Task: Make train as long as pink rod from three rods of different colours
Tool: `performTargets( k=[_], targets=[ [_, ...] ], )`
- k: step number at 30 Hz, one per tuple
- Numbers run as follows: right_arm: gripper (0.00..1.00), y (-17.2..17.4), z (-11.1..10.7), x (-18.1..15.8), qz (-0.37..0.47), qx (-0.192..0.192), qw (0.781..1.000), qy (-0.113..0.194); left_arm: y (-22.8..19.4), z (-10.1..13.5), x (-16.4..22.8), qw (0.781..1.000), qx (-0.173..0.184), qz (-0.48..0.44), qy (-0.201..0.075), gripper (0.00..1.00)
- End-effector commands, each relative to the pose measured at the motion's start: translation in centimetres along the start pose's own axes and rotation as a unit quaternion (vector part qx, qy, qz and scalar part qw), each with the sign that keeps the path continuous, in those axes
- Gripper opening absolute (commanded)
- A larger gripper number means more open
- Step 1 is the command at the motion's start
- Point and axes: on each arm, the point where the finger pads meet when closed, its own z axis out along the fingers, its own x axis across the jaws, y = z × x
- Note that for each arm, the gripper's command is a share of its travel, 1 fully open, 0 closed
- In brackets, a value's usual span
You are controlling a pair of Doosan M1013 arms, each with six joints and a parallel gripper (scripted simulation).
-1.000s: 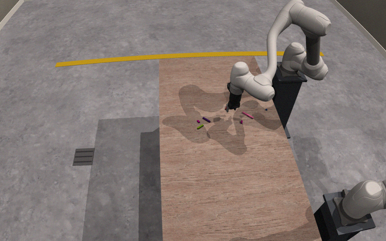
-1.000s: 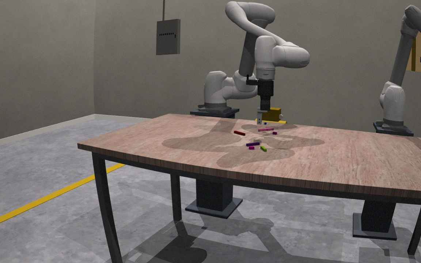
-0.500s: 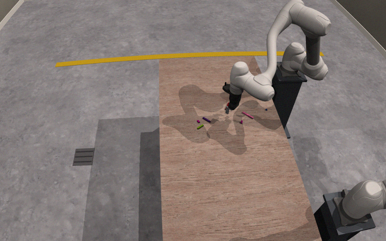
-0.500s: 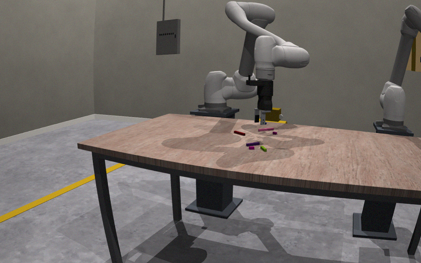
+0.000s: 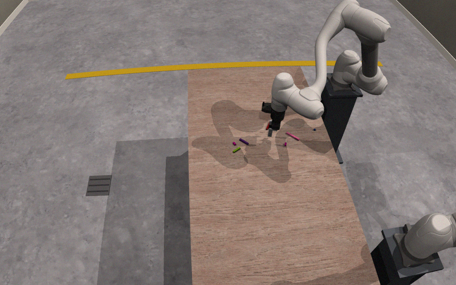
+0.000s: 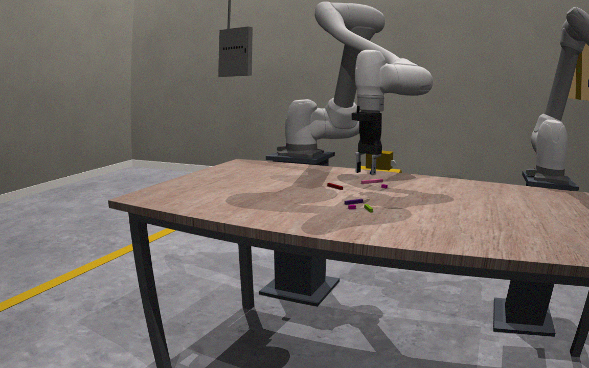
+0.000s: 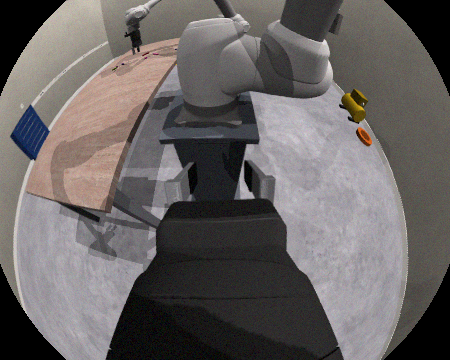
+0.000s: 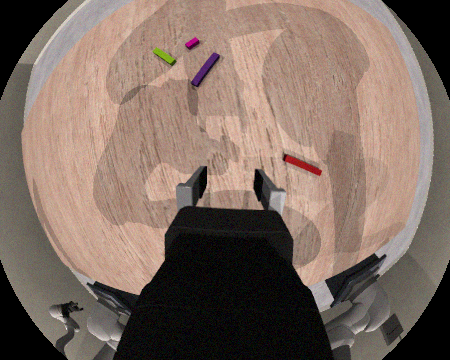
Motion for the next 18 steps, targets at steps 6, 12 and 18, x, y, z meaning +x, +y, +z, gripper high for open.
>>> performTargets(
  k=[6, 12, 18],
  targets=[
    [1.00, 0.0, -0.1, -0.8, -0.176, -0.003, 0.984, -0.004, 0.0, -0.1, 0.0, 1.000, -0.001, 0.000, 0.000, 1.00],
    [1.00, 0.2, -0.1, -1.2, -0.286, -0.003, 0.958, -0.004, 0.0, -0.1, 0.0, 1.000, -0.001, 0.000, 0.000, 1.00],
    [1.00, 0.5, -0.1, -1.5, -0.382, -0.002, 0.924, -0.005, 0.0, -0.1, 0.0, 1.000, -0.001, 0.000, 0.000, 1.00]
  ],
)
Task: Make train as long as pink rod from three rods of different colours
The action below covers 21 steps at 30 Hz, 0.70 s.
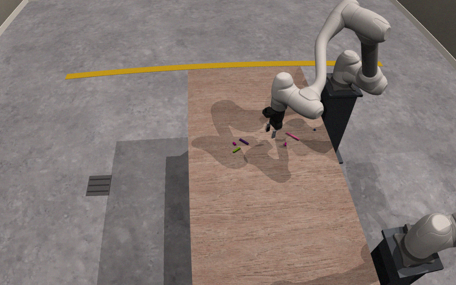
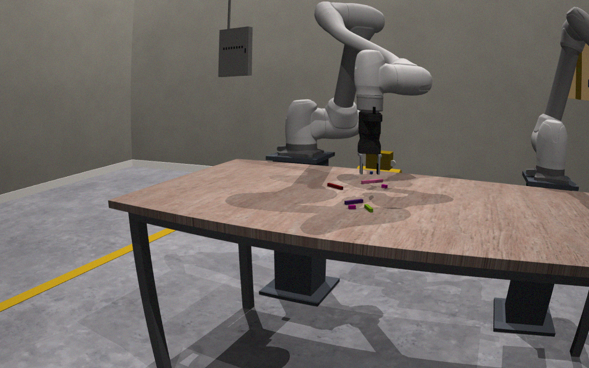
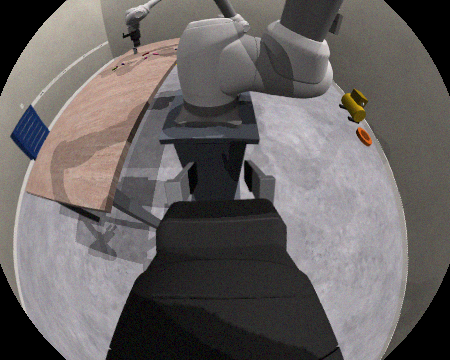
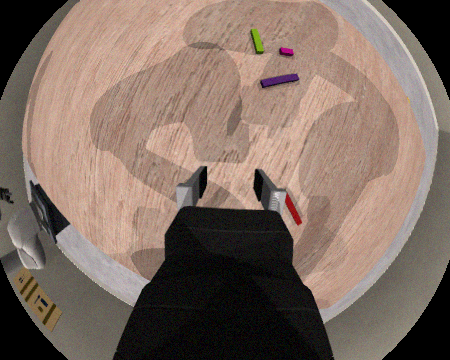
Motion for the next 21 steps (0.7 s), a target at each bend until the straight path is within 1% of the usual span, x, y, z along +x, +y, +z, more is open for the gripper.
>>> performTargets(
  k=[1, 6, 12, 14, 15, 18, 21],
  targets=[
    [1.00, 0.0, -0.1, -0.3, -0.083, -0.001, 0.996, -0.005, 0.0, -0.1, 0.0, 1.000, -0.001, 0.000, 0.000, 1.00],
    [1.00, 0.1, -0.1, -0.7, -0.177, 0.000, 0.984, -0.005, 0.0, -0.1, 0.0, 1.000, -0.001, 0.000, 0.000, 1.00],
    [1.00, 0.4, -0.1, -1.2, -0.286, 0.001, 0.958, -0.005, 0.0, -0.1, 0.0, 1.000, -0.001, 0.000, 0.000, 1.00],
    [1.00, 0.4, -0.1, -1.2, -0.286, 0.001, 0.958, -0.005, 0.0, -0.1, 0.0, 1.000, -0.001, 0.000, 0.000, 1.00],
    [1.00, 0.5, -0.1, -1.3, -0.335, 0.001, 0.942, -0.005, 0.0, -0.1, 0.0, 1.000, -0.001, 0.000, 0.000, 1.00],
    [1.00, 0.7, -0.1, -1.5, -0.382, 0.001, 0.924, -0.005, 0.0, -0.1, 0.0, 1.000, -0.001, 0.000, 0.000, 1.00],
    [1.00, 0.9, -0.1, -1.6, -0.433, 0.001, 0.901, -0.005, 0.0, -0.1, 0.0, 1.000, -0.001, 0.000, 0.000, 1.00]
  ],
)
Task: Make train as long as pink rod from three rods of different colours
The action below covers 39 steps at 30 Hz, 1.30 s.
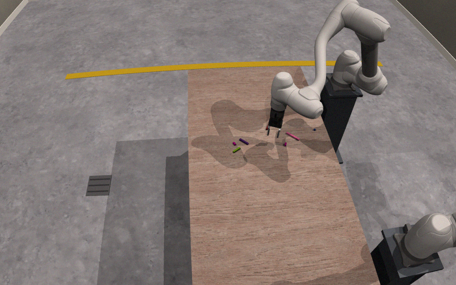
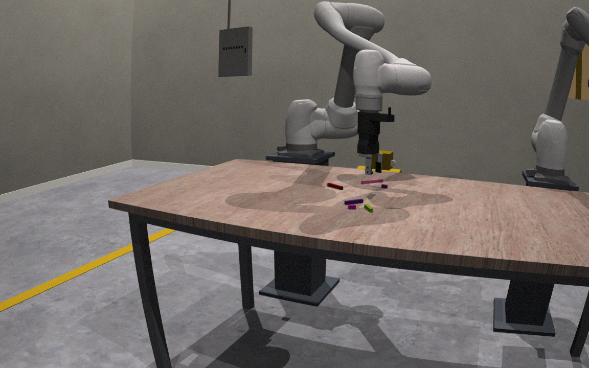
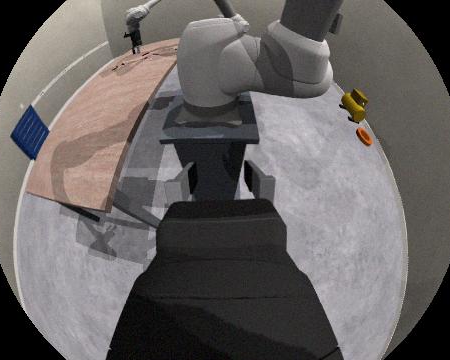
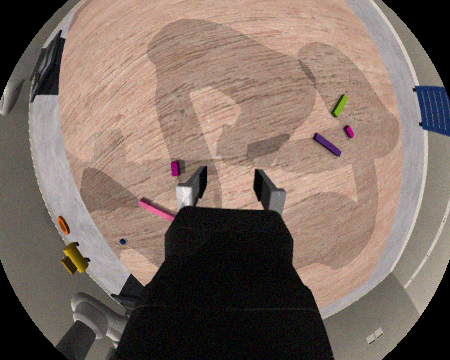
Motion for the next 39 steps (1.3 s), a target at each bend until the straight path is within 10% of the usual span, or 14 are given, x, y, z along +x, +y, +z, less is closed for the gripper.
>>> performTargets(
  k=[1, 10, 27, 39],
  targets=[
    [1.00, 0.0, -0.1, -0.3, -0.083, 0.003, 0.996, -0.004, 0.0, -0.1, 0.0, 1.000, -0.001, 0.000, 0.000, 1.00],
    [1.00, 0.3, -0.1, -0.9, -0.214, 0.004, 0.977, -0.003, 0.0, -0.1, 0.0, 1.000, -0.001, 0.000, 0.000, 1.00],
    [1.00, 1.4, -0.1, -1.9, -0.499, 0.004, 0.867, -0.002, 0.0, -0.1, 0.0, 1.000, -0.001, 0.000, 0.000, 1.00],
    [1.00, 2.8, -0.1, -2.1, -0.698, 0.005, 0.716, -0.001, 0.0, -0.1, 0.0, 1.000, -0.001, 0.000, 0.000, 1.00]
  ],
)
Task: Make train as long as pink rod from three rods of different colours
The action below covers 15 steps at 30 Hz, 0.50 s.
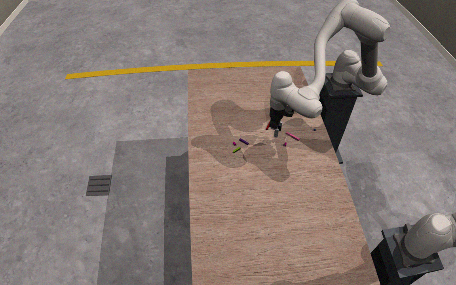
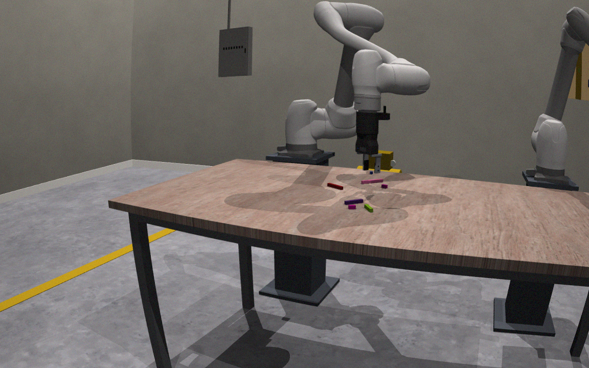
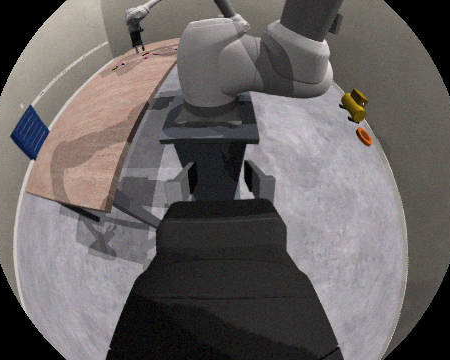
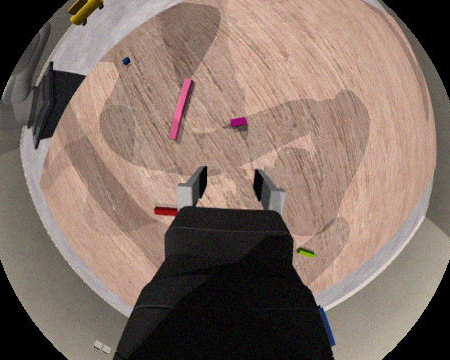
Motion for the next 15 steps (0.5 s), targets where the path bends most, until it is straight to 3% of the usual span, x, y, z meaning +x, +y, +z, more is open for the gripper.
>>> performTargets(
  k=[1, 15],
  targets=[
    [1.00, 0.06, -0.09, -0.39, -0.083, 0.004, 0.996, 0.002, -0.01, -0.05, 0.01, 1.000, -0.001, 0.000, 0.000, 1.00],
    [1.00, 0.43, -0.09, -1.25, -0.249, 0.004, 0.968, 0.003, -0.01, -0.05, 0.01, 1.000, -0.001, 0.000, 0.000, 1.00]
  ],
)
